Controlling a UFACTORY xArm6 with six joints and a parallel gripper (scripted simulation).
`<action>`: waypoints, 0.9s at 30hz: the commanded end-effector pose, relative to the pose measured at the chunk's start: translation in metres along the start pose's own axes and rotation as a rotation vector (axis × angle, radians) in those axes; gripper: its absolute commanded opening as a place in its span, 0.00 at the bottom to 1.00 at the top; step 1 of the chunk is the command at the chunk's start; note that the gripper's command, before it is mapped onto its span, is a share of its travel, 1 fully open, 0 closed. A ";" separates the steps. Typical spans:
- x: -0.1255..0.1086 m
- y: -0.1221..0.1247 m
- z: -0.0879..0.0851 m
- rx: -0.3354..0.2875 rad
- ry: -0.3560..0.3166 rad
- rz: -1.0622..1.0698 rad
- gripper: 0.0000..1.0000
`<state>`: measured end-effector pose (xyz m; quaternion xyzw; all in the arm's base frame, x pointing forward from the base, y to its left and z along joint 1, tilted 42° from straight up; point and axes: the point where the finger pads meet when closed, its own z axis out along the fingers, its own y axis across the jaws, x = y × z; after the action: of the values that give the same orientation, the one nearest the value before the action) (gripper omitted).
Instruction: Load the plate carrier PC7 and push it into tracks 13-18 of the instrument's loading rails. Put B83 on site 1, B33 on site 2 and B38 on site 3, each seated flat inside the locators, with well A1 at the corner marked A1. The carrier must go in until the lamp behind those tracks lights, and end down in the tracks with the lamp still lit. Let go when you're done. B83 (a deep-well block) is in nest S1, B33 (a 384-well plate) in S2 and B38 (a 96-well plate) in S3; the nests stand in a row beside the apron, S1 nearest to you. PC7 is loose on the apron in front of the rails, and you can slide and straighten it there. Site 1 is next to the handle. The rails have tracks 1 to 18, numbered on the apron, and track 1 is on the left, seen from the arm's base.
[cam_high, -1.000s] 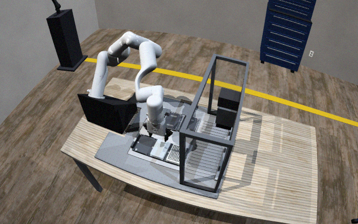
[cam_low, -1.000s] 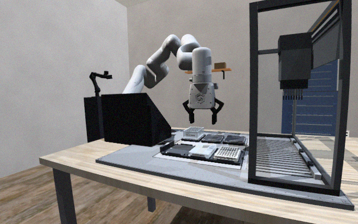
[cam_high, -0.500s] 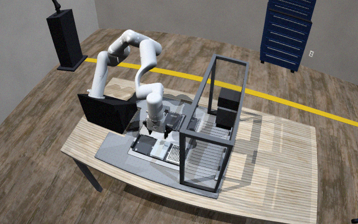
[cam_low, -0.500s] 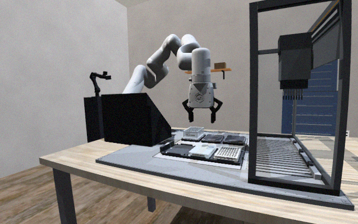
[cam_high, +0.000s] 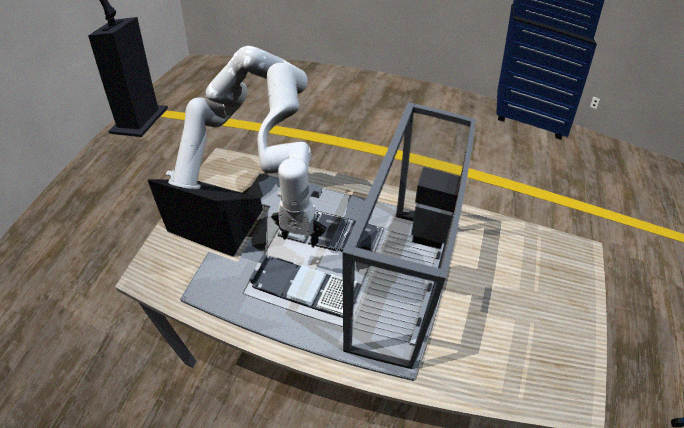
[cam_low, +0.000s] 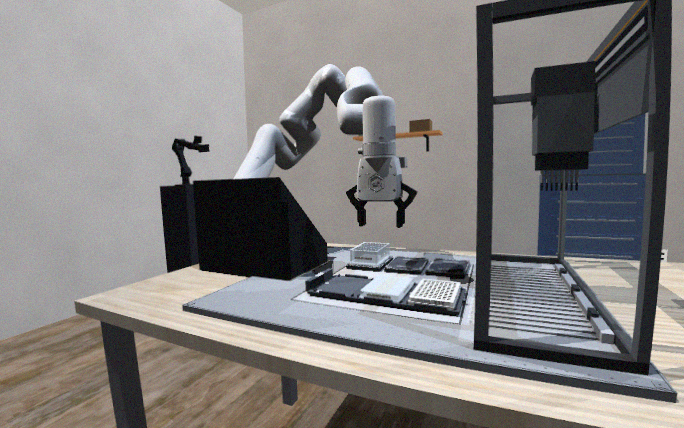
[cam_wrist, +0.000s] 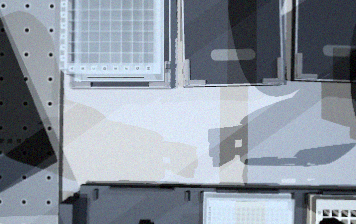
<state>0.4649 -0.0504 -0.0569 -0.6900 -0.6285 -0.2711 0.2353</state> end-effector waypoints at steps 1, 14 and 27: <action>0.021 -0.009 -0.005 -0.006 -0.004 -0.001 1.00; 0.069 -0.034 -0.011 -0.006 -0.004 -0.001 1.00; 0.118 -0.060 -0.017 -0.006 -0.003 -0.001 1.00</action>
<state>0.4168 0.0231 0.0215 -0.6903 -0.6283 -0.2713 0.2348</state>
